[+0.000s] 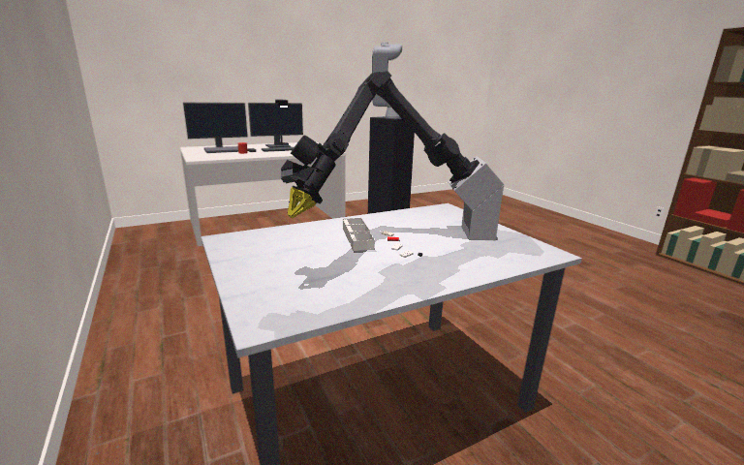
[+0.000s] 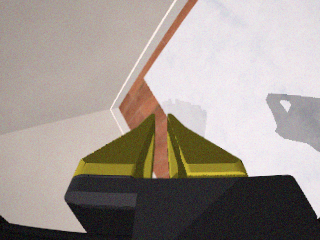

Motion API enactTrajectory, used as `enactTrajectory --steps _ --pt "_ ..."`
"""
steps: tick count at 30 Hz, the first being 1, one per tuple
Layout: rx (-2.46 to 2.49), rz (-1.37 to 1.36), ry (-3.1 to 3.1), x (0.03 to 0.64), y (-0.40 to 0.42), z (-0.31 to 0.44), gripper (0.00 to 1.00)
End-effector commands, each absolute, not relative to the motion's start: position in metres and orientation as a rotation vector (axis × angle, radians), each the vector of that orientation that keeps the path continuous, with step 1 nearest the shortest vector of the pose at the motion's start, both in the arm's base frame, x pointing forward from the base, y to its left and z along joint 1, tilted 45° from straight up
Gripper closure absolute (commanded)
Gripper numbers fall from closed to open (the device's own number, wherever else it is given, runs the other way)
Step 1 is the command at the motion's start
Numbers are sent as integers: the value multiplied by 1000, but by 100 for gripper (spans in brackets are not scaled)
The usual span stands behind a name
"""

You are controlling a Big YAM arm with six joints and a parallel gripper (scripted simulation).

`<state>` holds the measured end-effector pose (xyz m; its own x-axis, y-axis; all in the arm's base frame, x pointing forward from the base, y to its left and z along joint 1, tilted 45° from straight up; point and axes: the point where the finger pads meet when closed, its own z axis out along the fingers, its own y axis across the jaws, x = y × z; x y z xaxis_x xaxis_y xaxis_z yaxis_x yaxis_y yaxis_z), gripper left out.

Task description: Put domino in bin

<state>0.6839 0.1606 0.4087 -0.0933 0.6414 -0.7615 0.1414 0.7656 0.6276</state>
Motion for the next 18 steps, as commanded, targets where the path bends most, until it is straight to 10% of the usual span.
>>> enactTrajectory --steps 1,18 --pt "603 429 1638 653 141 425 91" --pt "544 131 1879 560 96 368 91"
